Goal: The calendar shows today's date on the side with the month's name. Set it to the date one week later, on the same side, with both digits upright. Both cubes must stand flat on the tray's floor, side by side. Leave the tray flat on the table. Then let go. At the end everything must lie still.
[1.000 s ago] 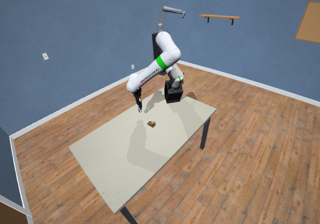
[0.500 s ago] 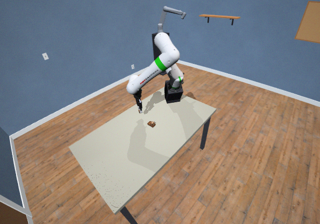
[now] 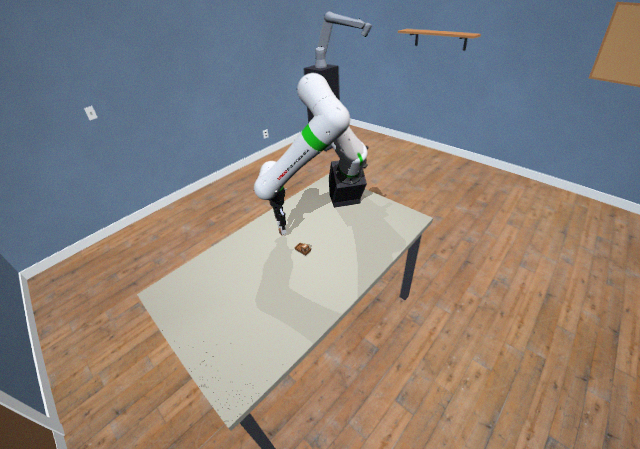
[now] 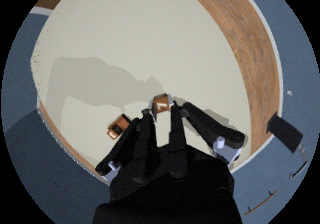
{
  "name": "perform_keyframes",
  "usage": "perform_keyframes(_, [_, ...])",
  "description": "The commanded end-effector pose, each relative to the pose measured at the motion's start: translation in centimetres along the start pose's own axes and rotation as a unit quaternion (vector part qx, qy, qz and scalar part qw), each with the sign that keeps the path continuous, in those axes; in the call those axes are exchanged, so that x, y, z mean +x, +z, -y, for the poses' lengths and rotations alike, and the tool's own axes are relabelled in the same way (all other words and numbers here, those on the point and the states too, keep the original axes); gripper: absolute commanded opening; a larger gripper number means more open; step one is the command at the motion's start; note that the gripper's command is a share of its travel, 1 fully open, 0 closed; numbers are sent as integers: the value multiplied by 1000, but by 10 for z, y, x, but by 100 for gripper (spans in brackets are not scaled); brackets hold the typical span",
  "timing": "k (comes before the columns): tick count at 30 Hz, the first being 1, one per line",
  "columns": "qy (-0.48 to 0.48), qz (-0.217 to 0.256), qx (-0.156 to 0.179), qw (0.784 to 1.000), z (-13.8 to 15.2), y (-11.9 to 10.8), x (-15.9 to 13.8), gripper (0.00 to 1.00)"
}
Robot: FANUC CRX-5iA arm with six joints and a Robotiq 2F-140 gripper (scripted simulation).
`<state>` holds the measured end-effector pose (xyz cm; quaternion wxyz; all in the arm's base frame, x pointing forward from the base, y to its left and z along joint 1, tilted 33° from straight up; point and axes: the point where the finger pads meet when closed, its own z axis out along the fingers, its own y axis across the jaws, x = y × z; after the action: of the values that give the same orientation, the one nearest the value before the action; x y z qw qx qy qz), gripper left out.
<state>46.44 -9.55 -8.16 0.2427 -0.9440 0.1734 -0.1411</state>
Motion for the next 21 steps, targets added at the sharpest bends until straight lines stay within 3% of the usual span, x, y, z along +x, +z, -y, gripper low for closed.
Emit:
perform_keyframes(1, [0,0,0,1000,0,11,1,17])
perform_keyframes(21, [0,0,0,1000,0,23,1,17])
